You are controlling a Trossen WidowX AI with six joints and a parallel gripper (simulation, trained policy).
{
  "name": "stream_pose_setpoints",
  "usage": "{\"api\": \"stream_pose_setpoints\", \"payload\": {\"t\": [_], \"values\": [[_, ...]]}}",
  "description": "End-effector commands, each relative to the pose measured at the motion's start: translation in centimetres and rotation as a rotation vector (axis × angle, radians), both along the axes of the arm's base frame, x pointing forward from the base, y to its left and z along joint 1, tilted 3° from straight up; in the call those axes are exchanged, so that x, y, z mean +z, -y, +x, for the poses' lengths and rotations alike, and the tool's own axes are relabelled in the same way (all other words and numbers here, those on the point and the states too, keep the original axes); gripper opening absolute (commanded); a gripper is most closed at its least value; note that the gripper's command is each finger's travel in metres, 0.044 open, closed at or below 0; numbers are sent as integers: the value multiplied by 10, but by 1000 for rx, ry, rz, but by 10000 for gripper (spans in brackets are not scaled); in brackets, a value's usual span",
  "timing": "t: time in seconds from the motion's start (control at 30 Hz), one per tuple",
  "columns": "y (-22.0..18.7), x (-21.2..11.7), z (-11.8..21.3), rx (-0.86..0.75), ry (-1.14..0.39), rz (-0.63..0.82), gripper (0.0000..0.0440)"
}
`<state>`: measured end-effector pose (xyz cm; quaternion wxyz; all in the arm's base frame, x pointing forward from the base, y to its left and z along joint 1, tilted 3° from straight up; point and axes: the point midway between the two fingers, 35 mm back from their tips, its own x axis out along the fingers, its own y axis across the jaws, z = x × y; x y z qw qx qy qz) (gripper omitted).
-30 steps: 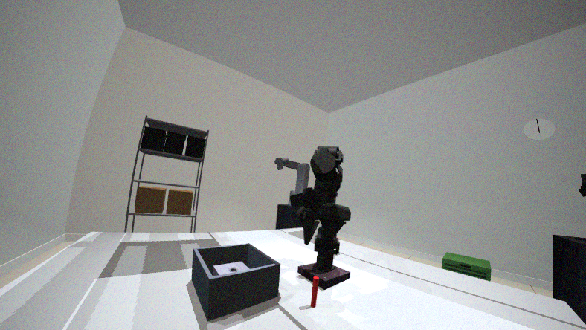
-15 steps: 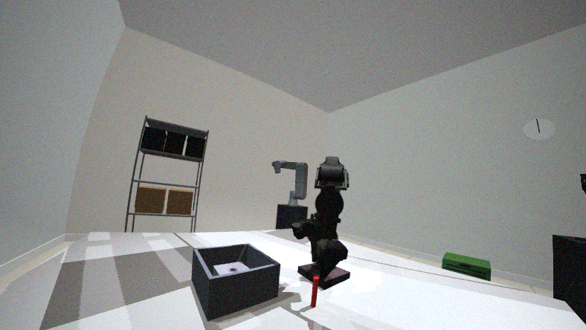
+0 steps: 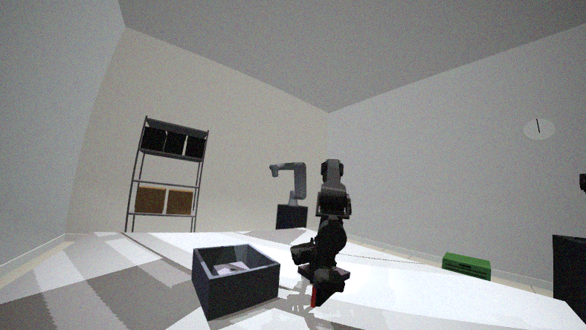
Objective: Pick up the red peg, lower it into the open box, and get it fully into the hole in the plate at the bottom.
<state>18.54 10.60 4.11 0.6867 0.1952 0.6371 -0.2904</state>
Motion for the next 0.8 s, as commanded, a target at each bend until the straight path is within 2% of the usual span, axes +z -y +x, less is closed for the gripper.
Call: {"api": "stream_pose_setpoints", "payload": {"t": [0.0, 0.2, 0.53, 0.77], "values": [[3, -15, -1, 0, -1, -18, 409], [6, -30, -4, -5, -28, -32, 254], [11, -36, -6, -28, -75, -69, 0], [20, -12, 10, -18, -14, -114, 0]]}}
